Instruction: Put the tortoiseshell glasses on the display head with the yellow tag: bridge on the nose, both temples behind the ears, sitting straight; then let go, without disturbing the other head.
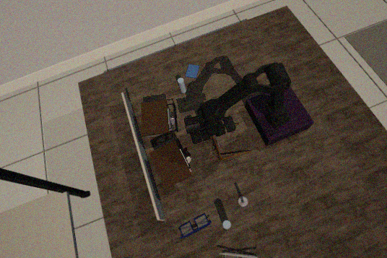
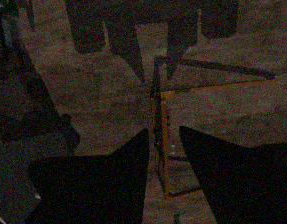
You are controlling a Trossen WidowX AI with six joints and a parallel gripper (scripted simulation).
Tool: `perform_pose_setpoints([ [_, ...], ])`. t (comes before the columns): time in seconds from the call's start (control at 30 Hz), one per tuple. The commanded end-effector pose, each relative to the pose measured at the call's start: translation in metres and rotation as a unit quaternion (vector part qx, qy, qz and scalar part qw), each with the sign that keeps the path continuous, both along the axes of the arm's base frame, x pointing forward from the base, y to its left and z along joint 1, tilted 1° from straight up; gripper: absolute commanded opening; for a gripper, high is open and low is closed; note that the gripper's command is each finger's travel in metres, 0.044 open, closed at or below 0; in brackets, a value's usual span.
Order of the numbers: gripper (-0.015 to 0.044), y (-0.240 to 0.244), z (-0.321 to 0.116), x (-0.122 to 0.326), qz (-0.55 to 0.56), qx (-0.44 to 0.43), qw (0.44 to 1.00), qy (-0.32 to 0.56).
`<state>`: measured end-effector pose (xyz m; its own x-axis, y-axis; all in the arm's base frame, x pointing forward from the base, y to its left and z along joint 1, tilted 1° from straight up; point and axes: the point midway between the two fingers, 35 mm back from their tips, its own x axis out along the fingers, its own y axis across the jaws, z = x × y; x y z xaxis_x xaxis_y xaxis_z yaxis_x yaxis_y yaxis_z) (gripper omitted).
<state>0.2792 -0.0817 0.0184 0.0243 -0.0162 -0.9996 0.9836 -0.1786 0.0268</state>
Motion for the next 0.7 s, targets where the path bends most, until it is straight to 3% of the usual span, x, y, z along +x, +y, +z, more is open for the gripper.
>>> perform_pose_setpoints([
  [0.0,0.014,0.0,-0.009,-0.002,-0.003,-0.001,1.0,0.003],
  [0.67,0.014,0.0,-0.034,-0.004,-0.003,-0.001,1.0,0.004],
])
